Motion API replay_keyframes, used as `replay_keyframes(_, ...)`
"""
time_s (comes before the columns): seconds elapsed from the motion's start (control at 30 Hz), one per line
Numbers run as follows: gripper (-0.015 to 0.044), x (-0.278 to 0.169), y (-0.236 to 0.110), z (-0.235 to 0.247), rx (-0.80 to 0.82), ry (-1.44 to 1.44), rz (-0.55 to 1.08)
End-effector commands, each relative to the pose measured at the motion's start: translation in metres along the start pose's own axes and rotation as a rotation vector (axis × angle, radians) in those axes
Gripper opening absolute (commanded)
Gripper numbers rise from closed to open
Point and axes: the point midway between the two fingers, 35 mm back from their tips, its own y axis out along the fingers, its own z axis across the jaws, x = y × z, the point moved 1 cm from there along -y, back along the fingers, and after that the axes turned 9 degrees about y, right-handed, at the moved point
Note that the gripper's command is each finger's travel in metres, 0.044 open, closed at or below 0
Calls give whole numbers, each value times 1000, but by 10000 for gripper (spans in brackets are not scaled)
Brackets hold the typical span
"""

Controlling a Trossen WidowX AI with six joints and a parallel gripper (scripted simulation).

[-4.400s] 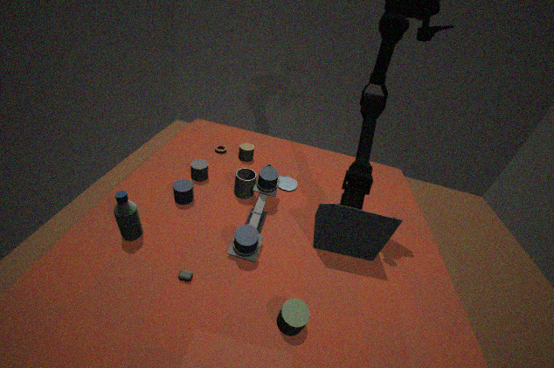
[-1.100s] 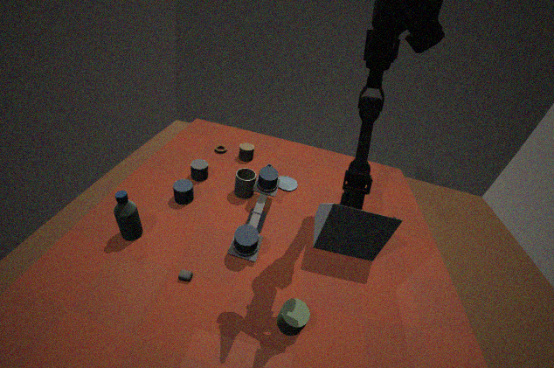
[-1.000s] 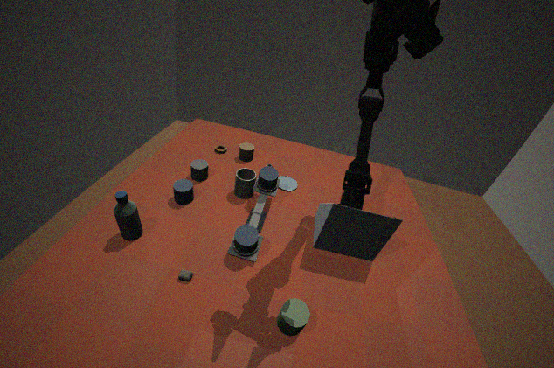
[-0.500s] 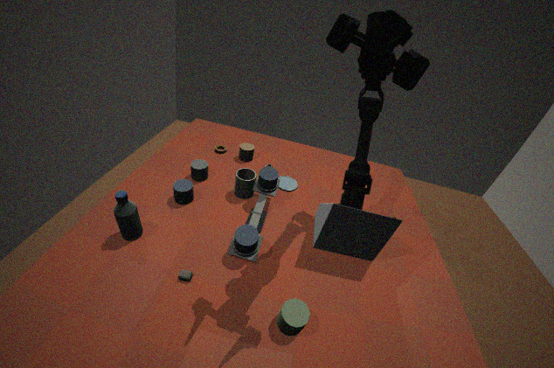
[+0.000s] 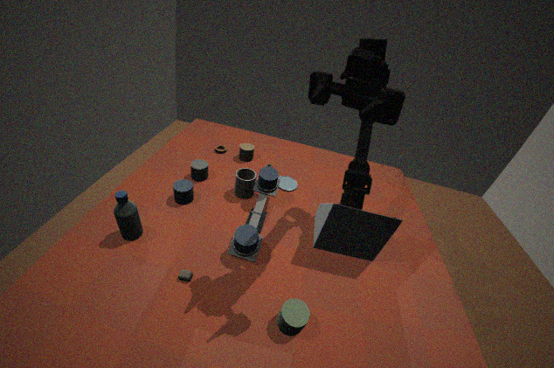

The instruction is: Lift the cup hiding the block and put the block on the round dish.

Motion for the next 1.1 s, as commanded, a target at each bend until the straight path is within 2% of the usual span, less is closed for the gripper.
replay_keyframes(0.0, 440, -30, 4, -14, -87, 82, 90)
replay_keyframes(0.5, 440, -130, -9, -63, -458, 313, 327)
replay_keyframes(1.07, 440, -226, -68, -121, -985, 422, 404)
